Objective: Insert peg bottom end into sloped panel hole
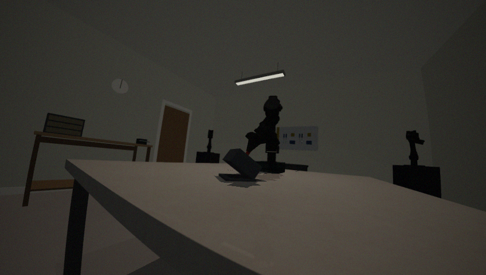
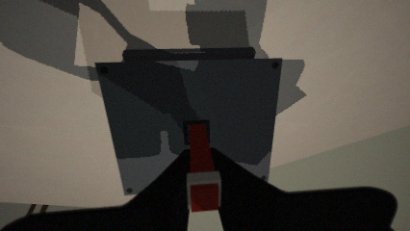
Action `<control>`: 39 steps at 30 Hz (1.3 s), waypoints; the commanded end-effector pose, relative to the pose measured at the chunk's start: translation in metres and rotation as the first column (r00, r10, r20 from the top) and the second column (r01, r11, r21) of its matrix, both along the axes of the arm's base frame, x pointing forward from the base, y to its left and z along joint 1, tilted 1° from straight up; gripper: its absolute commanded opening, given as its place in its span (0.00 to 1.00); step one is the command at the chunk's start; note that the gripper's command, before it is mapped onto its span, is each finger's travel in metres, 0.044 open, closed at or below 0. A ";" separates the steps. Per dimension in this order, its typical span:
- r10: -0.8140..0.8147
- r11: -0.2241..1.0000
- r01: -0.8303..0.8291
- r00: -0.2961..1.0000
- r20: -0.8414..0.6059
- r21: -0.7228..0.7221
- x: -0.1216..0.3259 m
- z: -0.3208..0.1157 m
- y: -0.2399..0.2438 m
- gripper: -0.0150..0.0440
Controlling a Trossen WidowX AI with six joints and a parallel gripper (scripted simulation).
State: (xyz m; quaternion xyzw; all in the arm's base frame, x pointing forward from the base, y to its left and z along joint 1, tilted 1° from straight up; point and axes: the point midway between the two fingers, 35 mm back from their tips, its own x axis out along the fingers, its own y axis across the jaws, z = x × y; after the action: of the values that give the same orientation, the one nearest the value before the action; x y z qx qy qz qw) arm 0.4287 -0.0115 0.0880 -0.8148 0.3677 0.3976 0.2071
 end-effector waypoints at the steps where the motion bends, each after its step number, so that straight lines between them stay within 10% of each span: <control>1: -0.003 1.000 0.003 1.000 -0.003 -0.006 0.001 -0.003 -0.004 0.25; 39: -0.002 1.000 0.002 1.000 0.003 -0.001 0.003 -0.008 -0.004 0.30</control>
State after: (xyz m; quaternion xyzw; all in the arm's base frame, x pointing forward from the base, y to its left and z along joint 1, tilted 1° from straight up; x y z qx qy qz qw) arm 0.4320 -0.0160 0.0803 -0.8150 0.3685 0.3961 0.2075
